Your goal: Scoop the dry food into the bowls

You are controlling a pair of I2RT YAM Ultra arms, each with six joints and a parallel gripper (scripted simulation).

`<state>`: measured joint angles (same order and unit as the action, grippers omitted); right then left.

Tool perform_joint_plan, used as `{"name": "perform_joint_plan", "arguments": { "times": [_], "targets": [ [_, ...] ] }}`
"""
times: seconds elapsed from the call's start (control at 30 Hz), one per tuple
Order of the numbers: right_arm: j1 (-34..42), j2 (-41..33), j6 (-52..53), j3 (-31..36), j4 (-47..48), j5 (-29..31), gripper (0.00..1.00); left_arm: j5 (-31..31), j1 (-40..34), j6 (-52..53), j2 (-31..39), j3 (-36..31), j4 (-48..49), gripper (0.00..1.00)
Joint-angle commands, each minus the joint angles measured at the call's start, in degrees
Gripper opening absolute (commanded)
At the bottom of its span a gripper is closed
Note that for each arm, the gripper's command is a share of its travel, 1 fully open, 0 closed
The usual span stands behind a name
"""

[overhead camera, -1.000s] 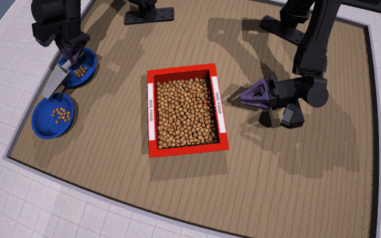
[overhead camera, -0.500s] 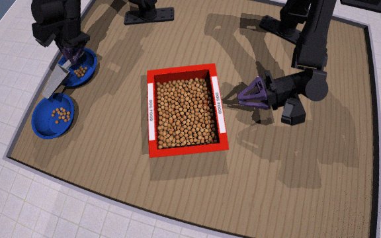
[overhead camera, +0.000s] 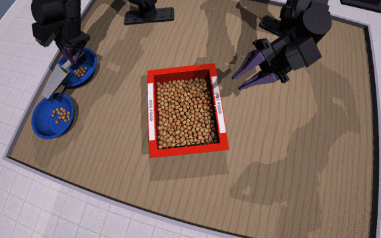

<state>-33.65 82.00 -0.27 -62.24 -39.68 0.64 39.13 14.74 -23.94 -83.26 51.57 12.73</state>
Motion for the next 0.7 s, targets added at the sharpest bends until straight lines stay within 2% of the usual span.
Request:
{"name": "perform_joint_plan", "arguments": {
  "times": [0.0,0.47,0.67],
  "targets": [
    [-0.45,-1.3,-0.18,-1.06,1.81,-0.3,0.0,-11.17,-2.59,9.1,3.24,2.0,-5.68,0.26],
    [-0.46,-1.3,-0.18,-1.06,1.81,-0.3,0.0,-38.74,-13.49,26.81,22.71,9.5,-15.71,0.26],
    [-0.45,-1.3,-0.18,-1.06,1.81,-0.3,0.0,-41.41,-15.77,27.54,24.29,10.33,-17.07,0.26]
  ]
}}
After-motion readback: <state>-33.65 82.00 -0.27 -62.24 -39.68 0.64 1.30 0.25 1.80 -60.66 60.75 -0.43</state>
